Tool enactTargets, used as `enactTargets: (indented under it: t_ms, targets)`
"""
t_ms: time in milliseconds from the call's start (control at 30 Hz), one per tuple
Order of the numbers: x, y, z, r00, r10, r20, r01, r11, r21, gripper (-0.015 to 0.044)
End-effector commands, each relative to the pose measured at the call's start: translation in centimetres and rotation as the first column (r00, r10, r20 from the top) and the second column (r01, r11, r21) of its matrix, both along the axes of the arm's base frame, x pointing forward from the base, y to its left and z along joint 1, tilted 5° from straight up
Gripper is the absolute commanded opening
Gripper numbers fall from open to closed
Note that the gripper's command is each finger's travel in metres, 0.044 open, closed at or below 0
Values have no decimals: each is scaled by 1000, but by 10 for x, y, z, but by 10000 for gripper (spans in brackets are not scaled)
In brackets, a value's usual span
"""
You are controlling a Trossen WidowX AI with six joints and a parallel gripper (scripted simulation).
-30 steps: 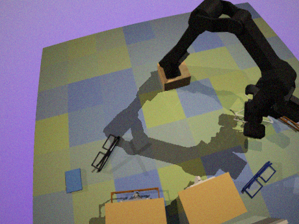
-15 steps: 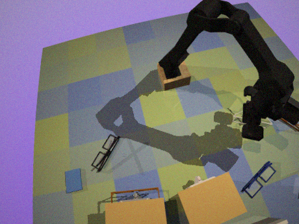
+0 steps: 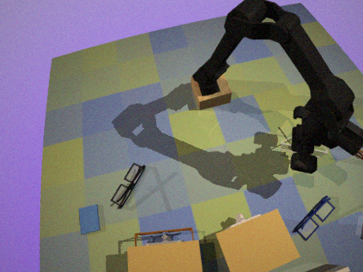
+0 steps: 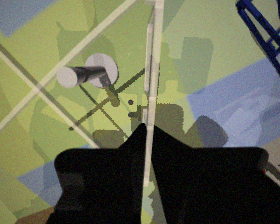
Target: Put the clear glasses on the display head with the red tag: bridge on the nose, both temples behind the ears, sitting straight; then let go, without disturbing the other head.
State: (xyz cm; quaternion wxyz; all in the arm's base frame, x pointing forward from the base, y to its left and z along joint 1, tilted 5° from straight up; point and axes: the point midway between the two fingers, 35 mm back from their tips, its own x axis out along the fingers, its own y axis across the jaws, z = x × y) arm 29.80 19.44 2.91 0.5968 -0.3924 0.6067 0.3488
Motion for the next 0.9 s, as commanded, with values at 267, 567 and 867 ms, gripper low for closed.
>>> enactTargets:
  t_ms: [267,567,867]
  targets:
    - [3,-12,0,1000,-2,1,2,1000,-2,0]
    - [4,-20,1,1000,-2,1,2,1000,-2,0]
    - [4,-28,1,1000,-2,1,2,1000,-3,0]
